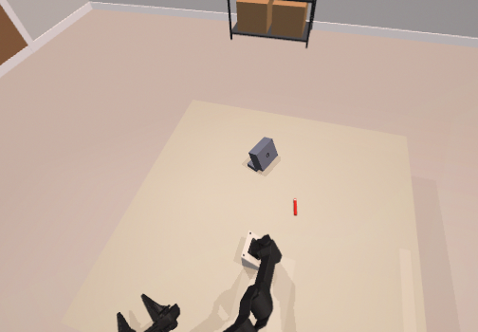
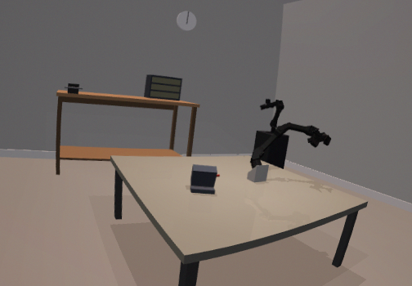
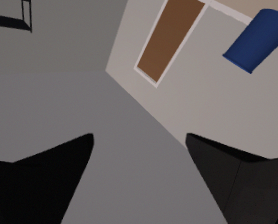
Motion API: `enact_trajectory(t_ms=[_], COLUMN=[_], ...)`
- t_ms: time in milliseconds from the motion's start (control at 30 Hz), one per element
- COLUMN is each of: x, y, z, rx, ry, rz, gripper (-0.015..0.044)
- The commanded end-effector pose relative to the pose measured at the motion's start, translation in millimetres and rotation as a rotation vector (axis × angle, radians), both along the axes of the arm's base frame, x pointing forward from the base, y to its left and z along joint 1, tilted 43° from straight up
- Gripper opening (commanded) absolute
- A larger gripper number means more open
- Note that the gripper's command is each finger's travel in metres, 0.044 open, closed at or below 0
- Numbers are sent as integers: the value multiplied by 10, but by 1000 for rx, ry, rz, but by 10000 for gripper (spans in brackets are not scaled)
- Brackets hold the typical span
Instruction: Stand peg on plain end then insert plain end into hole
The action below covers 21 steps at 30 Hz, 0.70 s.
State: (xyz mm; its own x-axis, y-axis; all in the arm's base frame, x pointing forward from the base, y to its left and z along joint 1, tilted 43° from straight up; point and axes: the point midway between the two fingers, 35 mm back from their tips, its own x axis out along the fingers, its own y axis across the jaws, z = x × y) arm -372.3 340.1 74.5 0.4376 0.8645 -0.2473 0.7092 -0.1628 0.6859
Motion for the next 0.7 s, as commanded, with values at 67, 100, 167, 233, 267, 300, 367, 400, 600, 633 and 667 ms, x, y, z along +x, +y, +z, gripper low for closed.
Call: enact_trajectory(t_ms=[67,100,167,233,267,300,367,400,600,633,667], x=[100,170,318,470,547,625,651,667,954,1017,1094], y=[89,148,265,373,424,474,470,471,615,647,685], z=[4,7,15,28,34,41,18,8,9,14,21], rx=[-7,-11,-13,-3,3,8,9,10,36,42,50], ry=[21,35,66,98,113,129,165,183,265,277,290], rz=[-29,-50,-94,-140,-163,-187,-202,-211,-305,-323,-346], gripper=[440,440,440,440,440,440,440,440,440,440,440])
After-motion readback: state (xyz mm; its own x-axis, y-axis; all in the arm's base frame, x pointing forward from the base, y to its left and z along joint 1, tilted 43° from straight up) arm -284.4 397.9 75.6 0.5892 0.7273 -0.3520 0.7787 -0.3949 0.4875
